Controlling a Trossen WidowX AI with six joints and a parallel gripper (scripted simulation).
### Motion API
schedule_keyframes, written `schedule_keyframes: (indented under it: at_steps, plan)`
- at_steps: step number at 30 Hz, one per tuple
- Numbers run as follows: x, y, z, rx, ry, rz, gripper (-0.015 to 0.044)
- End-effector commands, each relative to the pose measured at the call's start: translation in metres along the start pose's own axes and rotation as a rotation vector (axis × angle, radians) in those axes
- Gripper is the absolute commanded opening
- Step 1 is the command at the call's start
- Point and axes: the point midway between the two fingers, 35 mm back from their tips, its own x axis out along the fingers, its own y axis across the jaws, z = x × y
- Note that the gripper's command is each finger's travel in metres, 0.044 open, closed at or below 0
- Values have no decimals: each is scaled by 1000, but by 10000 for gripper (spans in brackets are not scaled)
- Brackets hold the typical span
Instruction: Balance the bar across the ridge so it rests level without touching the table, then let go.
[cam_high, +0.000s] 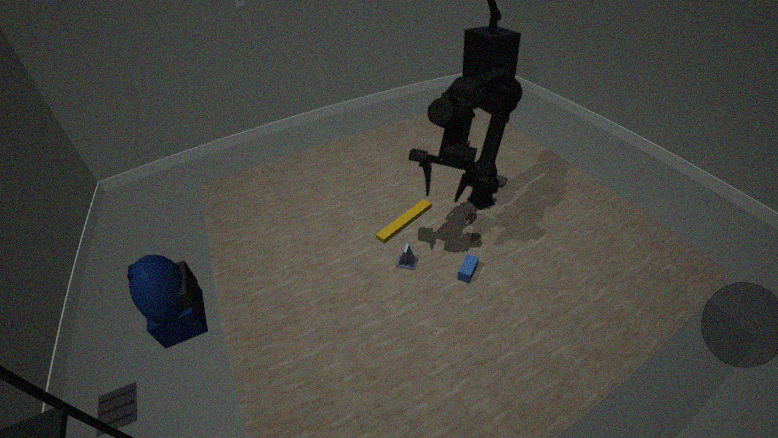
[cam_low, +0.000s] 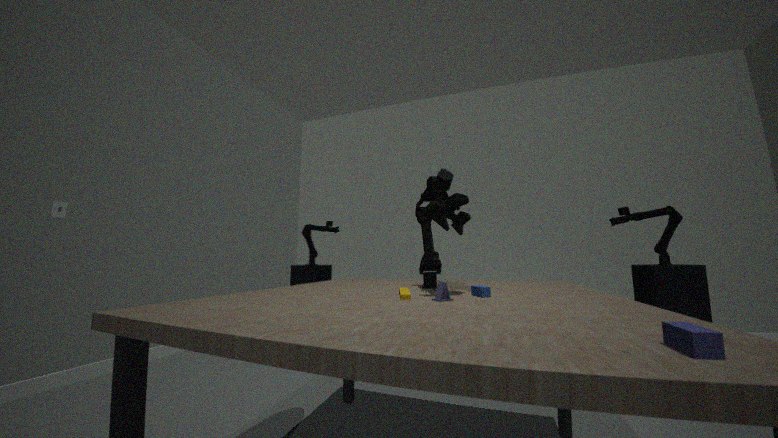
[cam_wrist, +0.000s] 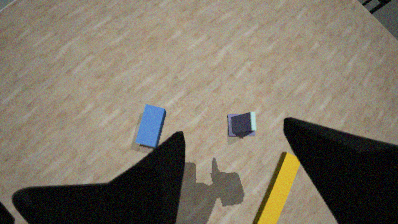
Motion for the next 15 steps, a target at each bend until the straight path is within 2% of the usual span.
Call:
schedule_keyframes:
  at_steps: [1, 15]
  plan:
    - [12, -14, -13, 59, 69, -13, 315]
    - [49, -64, -68, 286, 302, -33, 315]
